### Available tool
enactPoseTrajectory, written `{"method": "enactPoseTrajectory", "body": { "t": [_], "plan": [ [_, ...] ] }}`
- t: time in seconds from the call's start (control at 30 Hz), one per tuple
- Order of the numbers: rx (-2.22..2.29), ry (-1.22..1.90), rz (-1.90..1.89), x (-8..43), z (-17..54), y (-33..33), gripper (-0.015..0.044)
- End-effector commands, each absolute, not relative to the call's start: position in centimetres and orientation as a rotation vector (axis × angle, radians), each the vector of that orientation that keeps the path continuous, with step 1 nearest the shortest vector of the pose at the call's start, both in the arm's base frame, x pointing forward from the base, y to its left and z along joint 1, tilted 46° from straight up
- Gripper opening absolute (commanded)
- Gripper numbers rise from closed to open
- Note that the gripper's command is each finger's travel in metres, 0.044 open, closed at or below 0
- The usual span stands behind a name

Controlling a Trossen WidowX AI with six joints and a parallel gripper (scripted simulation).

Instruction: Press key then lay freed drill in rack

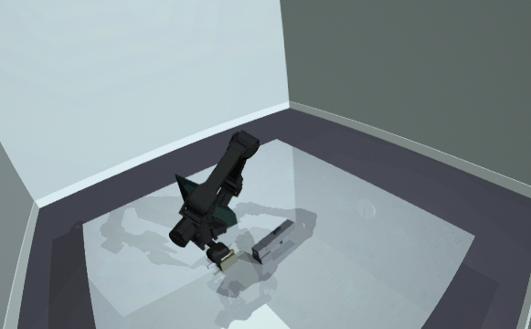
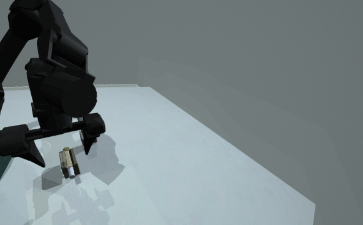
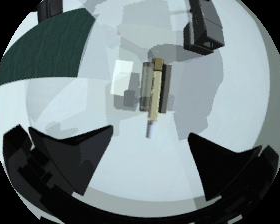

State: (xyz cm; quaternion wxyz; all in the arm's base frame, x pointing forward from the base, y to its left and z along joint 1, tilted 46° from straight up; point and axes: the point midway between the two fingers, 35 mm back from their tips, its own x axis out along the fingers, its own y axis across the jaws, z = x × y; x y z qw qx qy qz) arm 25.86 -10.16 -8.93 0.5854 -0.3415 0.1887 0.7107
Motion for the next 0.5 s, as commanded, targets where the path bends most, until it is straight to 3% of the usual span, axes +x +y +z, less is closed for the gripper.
{"method": "enactPoseTrajectory", "body": {
  "t": [0.0, 0.47],
  "plan": [
    [-0.810, 0.440, 1.656, 26.1, -8.3, -11.0, 0.0440],
    [-1.060, 0.575, 1.111, 33.1, 1.2, -21.0, 0.0440]
  ]
}}
